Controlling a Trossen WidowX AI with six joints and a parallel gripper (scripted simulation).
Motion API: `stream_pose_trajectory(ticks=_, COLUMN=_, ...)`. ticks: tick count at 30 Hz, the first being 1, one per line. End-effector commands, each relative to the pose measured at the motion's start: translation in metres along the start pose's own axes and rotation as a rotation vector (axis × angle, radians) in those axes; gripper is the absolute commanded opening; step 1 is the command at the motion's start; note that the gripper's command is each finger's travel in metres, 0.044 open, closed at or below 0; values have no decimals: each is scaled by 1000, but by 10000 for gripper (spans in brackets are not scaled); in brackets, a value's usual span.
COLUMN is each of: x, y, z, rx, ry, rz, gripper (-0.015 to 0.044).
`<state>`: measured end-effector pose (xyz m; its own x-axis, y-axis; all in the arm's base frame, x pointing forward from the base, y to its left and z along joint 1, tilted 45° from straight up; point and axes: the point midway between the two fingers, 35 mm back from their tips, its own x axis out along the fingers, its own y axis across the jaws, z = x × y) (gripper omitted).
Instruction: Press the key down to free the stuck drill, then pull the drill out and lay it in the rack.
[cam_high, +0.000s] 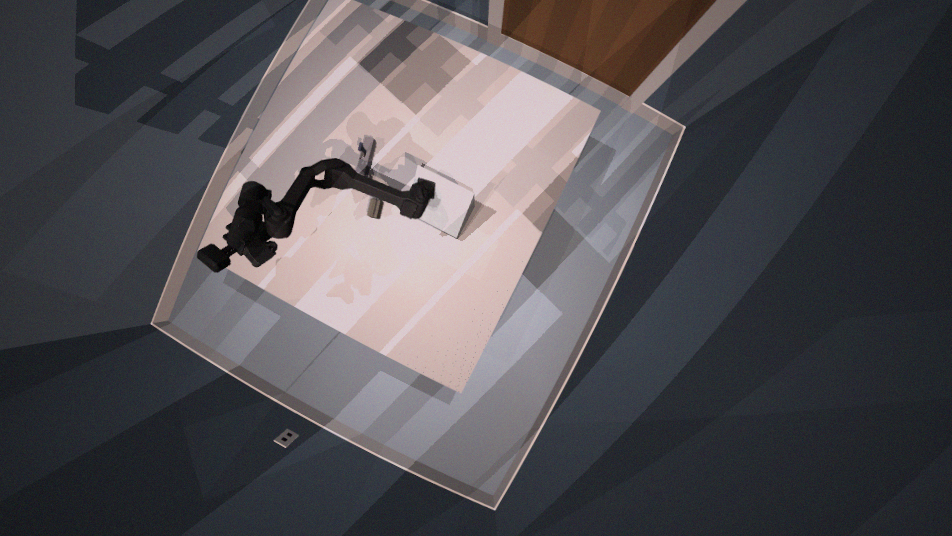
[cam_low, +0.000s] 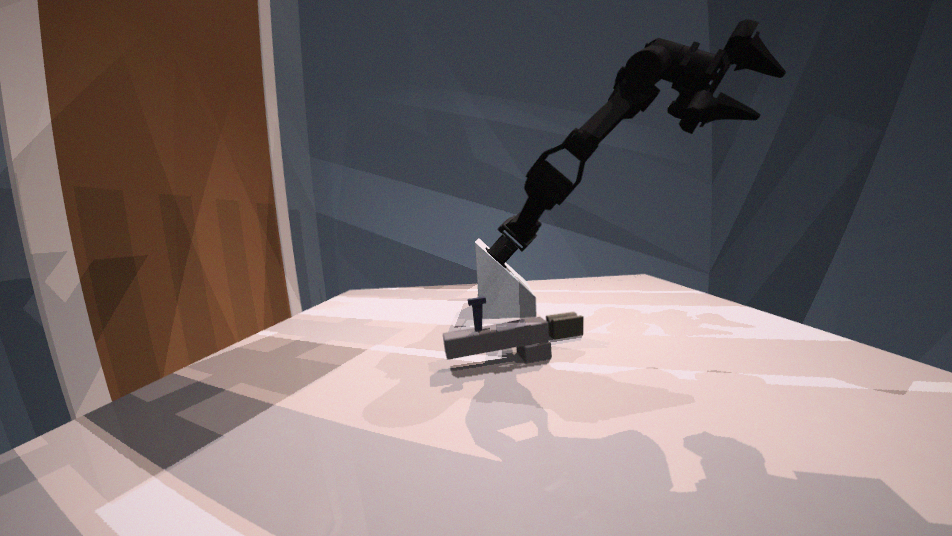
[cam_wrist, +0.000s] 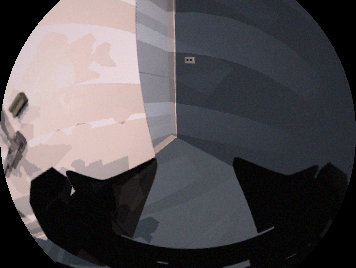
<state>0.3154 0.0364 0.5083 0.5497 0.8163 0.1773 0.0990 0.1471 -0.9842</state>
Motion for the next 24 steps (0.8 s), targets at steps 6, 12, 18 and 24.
stream_pose_trajectory(ticks=6, x=0, y=0, z=0, rx=0, ry=0, rz=0, gripper=242)
stream_pose_trajectory(ticks=12, x=-7, y=-23, z=1, rx=-165, ry=71, rz=-60, gripper=85)
stream_pose_trajectory(ticks=18, x=-56, y=-82, z=21, rx=-617, ry=308, rz=-140, gripper=0)
stream_pose_trajectory(ticks=24, x=-90, y=-131, z=65, rx=-1084, ry=533, rz=-161, gripper=0)
